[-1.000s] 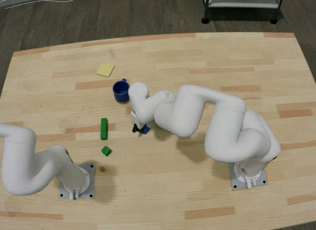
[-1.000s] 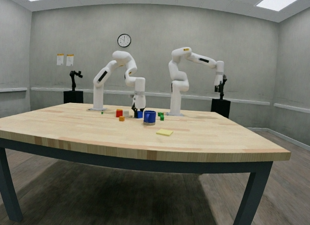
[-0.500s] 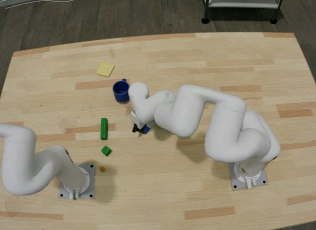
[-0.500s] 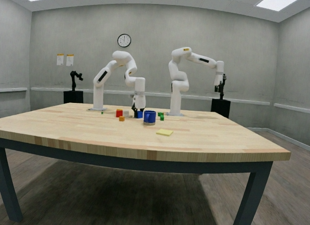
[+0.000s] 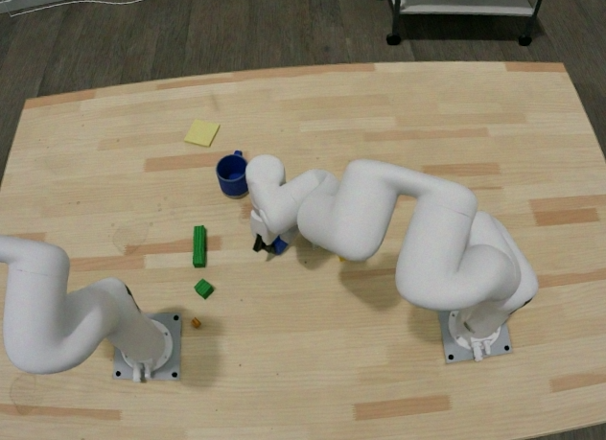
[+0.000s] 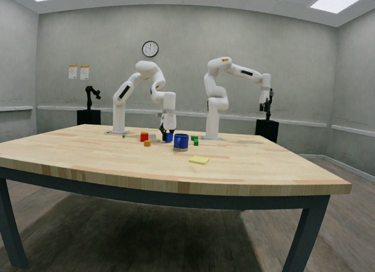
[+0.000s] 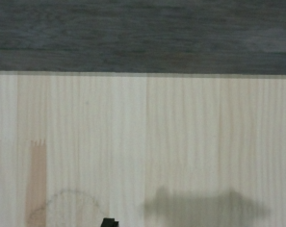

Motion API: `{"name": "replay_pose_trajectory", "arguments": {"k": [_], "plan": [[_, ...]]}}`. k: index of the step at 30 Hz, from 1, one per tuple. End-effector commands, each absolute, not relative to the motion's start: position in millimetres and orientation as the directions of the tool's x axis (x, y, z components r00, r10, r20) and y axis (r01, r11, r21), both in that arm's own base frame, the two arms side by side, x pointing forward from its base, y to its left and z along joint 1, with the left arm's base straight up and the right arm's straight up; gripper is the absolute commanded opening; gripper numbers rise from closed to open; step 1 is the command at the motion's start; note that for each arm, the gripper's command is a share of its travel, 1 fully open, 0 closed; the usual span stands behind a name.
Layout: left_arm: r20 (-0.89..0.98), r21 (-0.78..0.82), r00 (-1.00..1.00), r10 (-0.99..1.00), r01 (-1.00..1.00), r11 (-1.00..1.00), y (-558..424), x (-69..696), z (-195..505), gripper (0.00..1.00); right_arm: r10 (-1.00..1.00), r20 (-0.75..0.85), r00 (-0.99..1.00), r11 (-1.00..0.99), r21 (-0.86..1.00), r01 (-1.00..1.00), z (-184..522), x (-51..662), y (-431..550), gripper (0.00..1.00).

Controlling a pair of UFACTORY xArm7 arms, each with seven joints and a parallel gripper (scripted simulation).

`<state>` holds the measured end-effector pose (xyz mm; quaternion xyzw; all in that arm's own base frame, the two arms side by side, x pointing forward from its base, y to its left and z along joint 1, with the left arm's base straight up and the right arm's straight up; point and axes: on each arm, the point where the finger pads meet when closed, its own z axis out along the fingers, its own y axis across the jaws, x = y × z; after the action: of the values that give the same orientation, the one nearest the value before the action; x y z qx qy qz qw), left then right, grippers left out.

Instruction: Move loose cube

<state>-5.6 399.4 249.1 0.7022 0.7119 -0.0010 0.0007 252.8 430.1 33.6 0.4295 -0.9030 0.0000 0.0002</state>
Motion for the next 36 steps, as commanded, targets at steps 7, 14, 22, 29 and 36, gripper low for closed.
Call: {"name": "replay_pose_trajectory", "arguments": {"k": [7,14,22,29,36], "plan": [[0.0,0.0,-0.014,1.0,1.0,0.014,400,-5,250,1.0,-0.776,-0.002,-0.631,0.631,0.001,-0.776,55,253,431,0.0],[0.0,0.0,-0.014,1.0,1.0,0.014,400,-5,250,1.0,-0.776,-0.002,-0.631,0.631,0.001,-0.776,70,253,431,0.0],[0.0,0.0,-0.014,1.0,1.0,0.014,400,-5,250,1.0,-0.776,-0.002,-0.631,0.631,0.001,-0.776,88,253,431,0.0],[0.0,0.0,-0.014,1.0,1.0,0.014,400,-5,250,1.0,-0.776,-0.002,-0.631,0.631,0.001,-0.776,96,253,431,0.0],[0.0,0.0,-0.014,1.0,1.0,0.014,400,-5,250,1.0,-0.776,-0.002,-0.631,0.631,0.001,-0.776,103,253,431,0.0]]}}
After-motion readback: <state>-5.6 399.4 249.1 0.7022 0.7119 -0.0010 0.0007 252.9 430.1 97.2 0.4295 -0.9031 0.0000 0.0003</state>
